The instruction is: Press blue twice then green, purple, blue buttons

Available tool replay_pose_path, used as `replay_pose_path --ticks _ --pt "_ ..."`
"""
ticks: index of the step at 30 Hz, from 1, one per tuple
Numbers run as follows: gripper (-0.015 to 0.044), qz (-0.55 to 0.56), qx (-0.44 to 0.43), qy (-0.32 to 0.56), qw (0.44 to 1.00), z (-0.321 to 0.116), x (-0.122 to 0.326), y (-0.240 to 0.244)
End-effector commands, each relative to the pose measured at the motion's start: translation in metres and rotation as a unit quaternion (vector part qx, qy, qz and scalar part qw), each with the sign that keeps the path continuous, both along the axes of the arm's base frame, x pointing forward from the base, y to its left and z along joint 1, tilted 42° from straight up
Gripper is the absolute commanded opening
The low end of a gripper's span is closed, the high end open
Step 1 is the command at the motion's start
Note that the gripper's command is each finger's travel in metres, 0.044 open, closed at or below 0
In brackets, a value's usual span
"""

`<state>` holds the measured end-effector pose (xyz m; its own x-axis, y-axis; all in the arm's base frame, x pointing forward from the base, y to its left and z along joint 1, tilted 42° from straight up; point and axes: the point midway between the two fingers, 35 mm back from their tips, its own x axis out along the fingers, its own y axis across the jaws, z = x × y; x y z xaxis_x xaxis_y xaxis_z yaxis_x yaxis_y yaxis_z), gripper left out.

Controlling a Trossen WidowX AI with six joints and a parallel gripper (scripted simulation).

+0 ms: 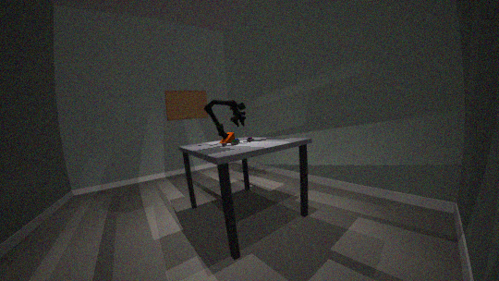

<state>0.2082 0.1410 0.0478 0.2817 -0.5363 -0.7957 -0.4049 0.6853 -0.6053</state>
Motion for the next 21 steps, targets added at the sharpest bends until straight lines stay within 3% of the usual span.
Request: replay_pose_path --ticks 1,11,21 --pt "0.0400 -0.240 -0.033 -0.011 0.970 0.013 -0.015 -0.057" --pt "0.0400 -0.240 -0.033 -0.011 0.970 0.013 -0.015 -0.057" --pt "0.0138 -0.240 -0.033 -0.012 0.970 -0.033 -0.015 -0.098"
